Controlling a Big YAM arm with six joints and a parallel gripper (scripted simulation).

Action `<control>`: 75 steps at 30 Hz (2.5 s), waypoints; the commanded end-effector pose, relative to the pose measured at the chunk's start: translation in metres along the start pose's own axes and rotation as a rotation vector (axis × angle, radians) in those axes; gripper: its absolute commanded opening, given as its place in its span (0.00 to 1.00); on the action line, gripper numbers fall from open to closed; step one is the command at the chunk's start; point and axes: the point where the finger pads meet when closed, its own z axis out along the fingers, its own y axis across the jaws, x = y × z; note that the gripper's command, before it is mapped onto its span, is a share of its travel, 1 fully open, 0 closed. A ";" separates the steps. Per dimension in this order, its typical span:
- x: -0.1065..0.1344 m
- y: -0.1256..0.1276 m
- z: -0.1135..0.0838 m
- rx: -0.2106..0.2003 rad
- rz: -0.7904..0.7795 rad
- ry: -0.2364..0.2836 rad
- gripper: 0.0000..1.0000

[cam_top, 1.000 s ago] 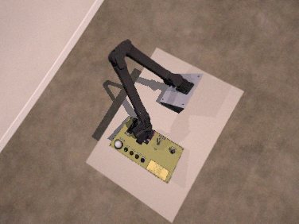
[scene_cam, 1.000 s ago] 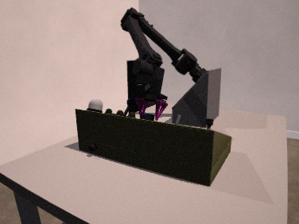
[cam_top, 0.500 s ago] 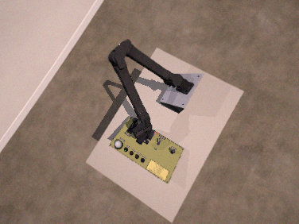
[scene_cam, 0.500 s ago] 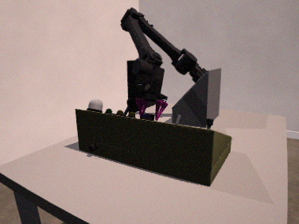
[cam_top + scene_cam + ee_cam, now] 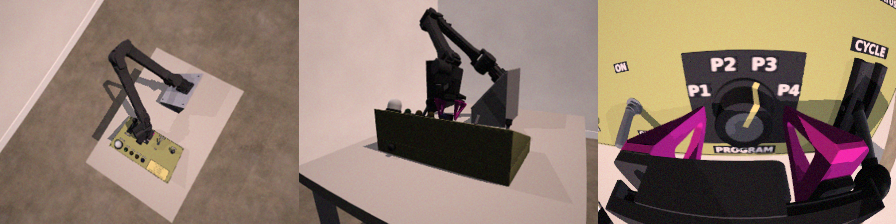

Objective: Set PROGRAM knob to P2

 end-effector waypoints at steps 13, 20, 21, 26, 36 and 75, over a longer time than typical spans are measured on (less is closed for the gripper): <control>-0.012 -0.005 0.003 0.007 0.010 -0.016 0.70; -0.012 -0.005 0.003 0.007 0.010 -0.016 0.70; -0.012 -0.005 0.003 0.007 0.010 -0.016 0.70; -0.012 -0.005 0.003 0.007 0.010 -0.016 0.70; -0.009 -0.005 0.004 0.007 0.011 -0.014 0.70; -0.006 -0.003 0.004 0.005 0.007 -0.011 0.70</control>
